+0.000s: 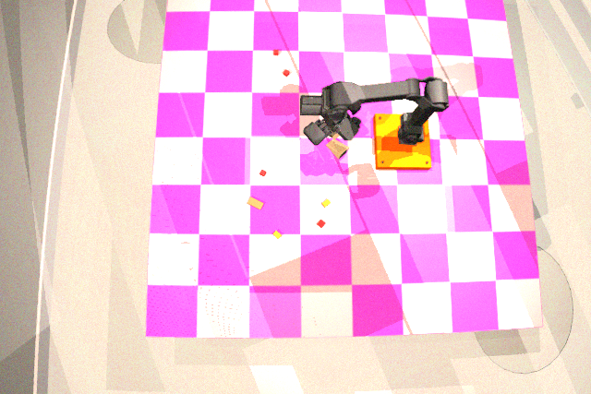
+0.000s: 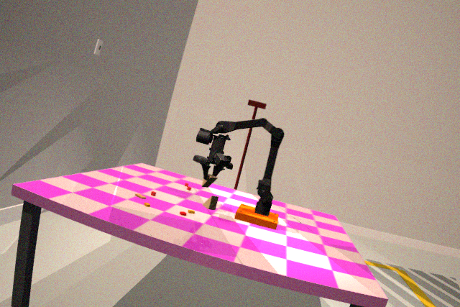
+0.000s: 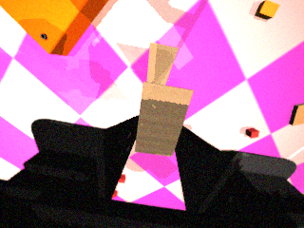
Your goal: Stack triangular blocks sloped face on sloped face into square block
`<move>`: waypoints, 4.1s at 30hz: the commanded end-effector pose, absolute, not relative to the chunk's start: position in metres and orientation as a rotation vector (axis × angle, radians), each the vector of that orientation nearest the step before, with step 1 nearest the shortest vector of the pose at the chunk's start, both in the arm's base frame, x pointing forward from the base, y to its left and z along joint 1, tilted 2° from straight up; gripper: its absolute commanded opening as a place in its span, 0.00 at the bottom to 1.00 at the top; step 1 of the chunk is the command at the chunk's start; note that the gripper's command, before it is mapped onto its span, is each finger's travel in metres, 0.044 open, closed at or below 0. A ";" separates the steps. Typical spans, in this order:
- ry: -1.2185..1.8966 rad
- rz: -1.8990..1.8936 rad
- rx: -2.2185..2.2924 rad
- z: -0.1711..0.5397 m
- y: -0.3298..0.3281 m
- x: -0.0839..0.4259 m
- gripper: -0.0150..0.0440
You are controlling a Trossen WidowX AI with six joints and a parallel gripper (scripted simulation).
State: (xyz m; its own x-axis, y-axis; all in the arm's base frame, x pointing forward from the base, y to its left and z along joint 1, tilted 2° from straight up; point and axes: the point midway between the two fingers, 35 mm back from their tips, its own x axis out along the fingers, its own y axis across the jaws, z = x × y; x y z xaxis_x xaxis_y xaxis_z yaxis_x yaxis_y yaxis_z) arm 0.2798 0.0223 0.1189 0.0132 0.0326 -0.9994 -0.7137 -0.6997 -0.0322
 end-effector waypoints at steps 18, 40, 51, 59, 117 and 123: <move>0.703 1.741 -1.738 0.064 0.039 0.257 0.25; 0.696 1.724 -1.740 0.065 0.038 0.258 0.25; 0.695 1.721 -1.736 0.065 0.039 0.259 0.25; 0.695 1.721 -1.736 0.062 0.040 0.257 0.25; 0.694 1.717 -1.732 0.042 0.046 0.251 0.25; 0.694 1.717 -1.732 0.041 0.046 0.251 0.25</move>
